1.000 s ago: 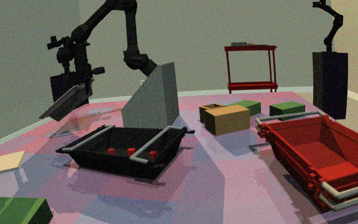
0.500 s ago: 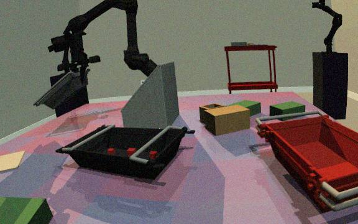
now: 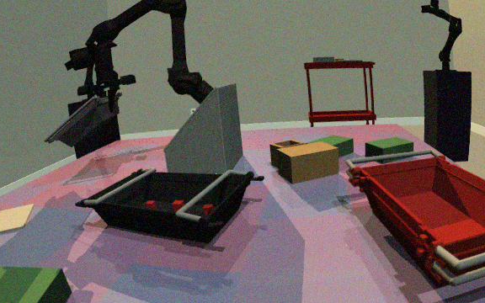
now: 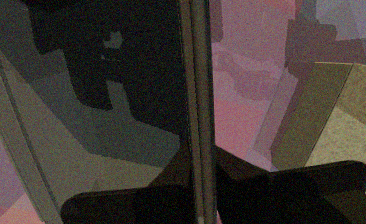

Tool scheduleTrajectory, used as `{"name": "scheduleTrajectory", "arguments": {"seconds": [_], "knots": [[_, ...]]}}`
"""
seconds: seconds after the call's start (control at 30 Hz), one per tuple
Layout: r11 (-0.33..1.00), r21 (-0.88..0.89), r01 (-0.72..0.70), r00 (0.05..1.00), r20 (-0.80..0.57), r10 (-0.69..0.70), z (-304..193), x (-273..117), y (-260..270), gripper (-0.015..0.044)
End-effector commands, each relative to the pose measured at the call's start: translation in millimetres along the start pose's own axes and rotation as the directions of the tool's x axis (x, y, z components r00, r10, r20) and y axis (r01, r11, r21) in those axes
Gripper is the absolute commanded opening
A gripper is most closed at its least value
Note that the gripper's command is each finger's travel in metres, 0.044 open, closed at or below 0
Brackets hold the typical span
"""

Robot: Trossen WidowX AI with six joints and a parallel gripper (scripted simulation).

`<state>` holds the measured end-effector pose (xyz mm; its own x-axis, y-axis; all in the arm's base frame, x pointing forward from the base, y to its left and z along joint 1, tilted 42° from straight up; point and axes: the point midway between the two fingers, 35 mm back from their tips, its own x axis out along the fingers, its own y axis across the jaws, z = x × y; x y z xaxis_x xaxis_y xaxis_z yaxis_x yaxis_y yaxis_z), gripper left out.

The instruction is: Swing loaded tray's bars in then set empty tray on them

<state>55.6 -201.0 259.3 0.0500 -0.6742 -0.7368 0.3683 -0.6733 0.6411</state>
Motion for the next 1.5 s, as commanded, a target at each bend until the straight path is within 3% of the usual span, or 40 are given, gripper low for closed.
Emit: {"name": "scheduleTrajectory", "arguments": {"seconds": [0.0,0.33,1.47], "knots": [[1.0,0.011,-0.023,1.0,0.006,0.023,2,-6,4,0.0],[1.0,0.004,-0.016,1.0,-0.001,0.016,-1,-3,5,0.0],[0.967,-0.222,0.125,0.984,-0.094,-0.148,-103,33,16,0.0]]}}
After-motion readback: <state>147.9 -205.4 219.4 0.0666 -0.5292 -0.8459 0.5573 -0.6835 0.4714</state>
